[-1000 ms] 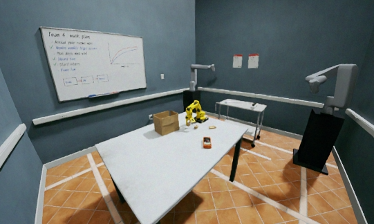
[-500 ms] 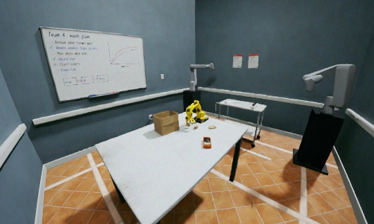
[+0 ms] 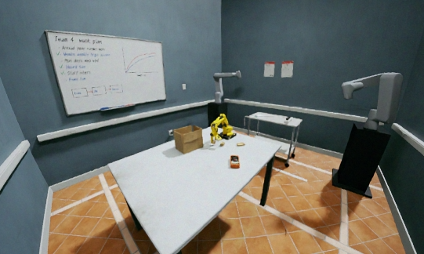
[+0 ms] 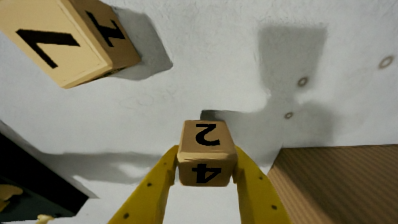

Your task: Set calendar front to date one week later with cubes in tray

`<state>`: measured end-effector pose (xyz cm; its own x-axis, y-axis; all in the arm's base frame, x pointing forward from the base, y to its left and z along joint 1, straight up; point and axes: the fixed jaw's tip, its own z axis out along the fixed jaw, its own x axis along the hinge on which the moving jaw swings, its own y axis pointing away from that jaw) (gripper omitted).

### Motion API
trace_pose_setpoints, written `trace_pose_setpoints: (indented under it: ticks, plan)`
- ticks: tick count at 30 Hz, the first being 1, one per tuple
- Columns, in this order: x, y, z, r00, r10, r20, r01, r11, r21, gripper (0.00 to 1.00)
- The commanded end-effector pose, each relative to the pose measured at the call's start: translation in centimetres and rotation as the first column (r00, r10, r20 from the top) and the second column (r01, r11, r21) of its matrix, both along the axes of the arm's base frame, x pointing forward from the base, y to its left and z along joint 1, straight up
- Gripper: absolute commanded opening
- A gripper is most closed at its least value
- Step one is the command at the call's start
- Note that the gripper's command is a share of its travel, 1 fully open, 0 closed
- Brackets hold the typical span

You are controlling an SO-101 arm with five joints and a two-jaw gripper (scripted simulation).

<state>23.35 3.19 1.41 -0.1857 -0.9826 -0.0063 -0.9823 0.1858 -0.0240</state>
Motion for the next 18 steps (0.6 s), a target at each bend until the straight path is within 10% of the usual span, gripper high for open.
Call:
trace_pose_setpoints:
  ticks: [1, 18]
  plan:
    - [-0.38, 0.21, -0.55, 1.0, 0.02, -0.022, -0.02, 1.0, -0.001, 0.0]
    - [-0.38, 0.21, -1.15, 1.0, 0.02, -0.022, -0.02, 1.0, -0.001, 0.0]
